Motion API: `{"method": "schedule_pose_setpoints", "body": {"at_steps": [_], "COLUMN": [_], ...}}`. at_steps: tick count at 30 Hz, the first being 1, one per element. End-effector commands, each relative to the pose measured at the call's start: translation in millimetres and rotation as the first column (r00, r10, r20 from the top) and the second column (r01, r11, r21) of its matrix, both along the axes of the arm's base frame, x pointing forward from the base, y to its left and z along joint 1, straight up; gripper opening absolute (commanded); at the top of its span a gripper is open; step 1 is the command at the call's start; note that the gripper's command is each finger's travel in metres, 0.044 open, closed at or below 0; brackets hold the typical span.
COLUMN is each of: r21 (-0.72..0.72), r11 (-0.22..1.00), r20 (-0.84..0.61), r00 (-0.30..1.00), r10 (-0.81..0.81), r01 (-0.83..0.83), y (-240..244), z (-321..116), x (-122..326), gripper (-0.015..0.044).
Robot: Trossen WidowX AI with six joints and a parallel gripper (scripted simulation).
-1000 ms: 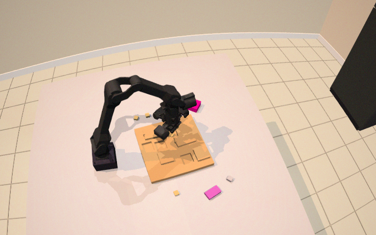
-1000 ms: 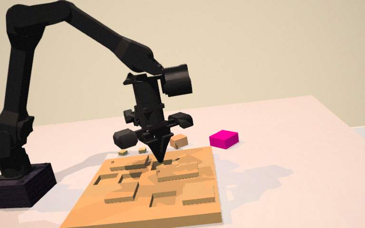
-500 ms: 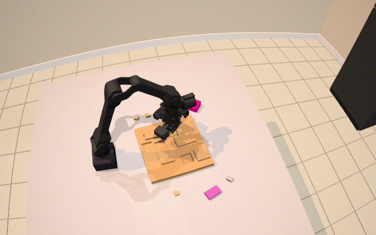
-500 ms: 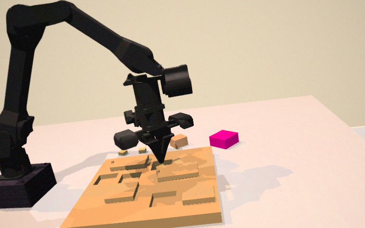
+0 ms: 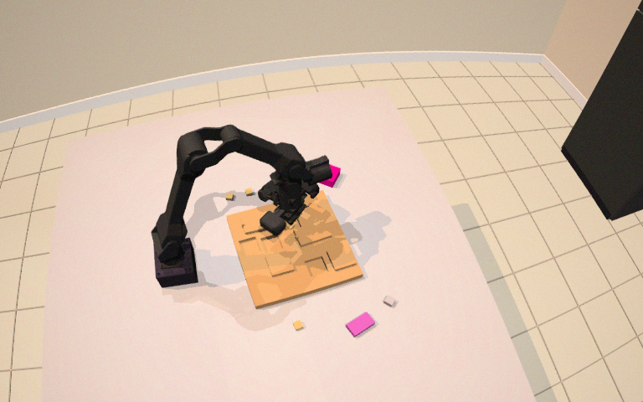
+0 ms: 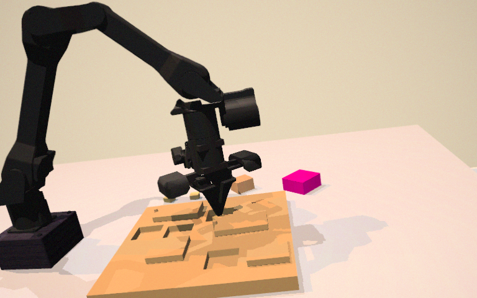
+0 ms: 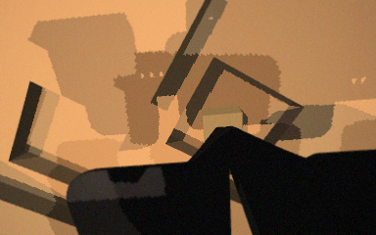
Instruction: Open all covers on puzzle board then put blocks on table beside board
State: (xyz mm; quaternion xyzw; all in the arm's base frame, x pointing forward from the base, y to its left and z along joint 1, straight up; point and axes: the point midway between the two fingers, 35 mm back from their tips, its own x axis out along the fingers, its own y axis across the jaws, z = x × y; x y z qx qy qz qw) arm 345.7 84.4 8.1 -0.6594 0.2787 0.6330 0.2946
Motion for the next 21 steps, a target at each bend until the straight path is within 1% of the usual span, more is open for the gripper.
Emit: {"method": "schedule_pose_setpoints", "body": {"at_steps": [1,21], "r21": [0.003,0.004], "r11": [1.000,1.000], "r20": [-0.007,-0.007], "r00": [1.000,1.000], "r10": [0.003,0.003], "r01": [-0.003,-0.003], "y": [0.5,13.5], "z": [-2.5,-5.6], "x": [-1.2,2.5], "gripper": [0.0000,0.0000]}}
